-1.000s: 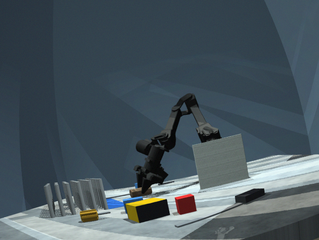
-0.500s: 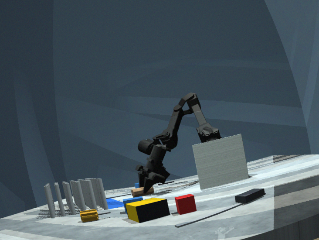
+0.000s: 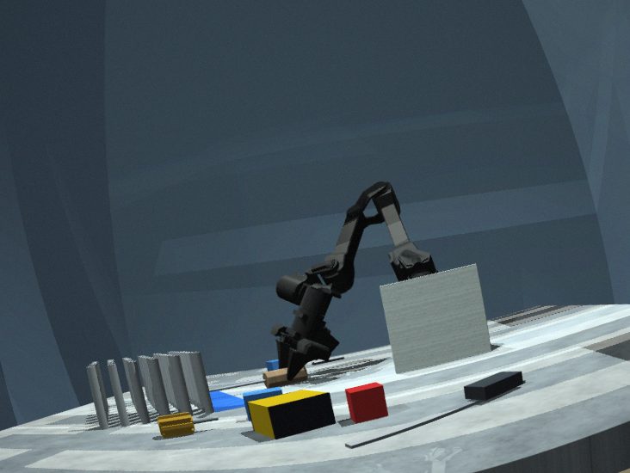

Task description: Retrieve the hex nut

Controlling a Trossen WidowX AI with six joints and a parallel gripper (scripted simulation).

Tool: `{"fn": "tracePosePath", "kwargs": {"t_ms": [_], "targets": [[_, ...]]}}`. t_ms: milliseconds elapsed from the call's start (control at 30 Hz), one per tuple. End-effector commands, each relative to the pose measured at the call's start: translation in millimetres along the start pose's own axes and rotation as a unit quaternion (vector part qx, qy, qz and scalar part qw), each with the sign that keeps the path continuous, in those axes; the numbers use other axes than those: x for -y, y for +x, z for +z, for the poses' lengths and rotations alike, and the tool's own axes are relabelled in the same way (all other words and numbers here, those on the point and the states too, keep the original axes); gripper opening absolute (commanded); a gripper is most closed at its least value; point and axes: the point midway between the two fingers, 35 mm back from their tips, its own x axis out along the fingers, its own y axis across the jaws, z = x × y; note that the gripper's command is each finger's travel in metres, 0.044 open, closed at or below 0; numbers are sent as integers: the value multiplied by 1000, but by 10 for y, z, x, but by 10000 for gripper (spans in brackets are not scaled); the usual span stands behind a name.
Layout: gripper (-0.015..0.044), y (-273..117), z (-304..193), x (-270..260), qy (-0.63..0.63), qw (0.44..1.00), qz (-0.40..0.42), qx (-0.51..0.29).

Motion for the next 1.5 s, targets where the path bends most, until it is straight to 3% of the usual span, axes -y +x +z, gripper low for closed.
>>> {"fn": "tracePosePath", "kwargs": {"t_ms": [0, 1467], "targets": [[0, -17, 19, 1, -3, 1000, 0, -2], [0, -144, 125, -23, -2, 1000, 0, -1]]}}
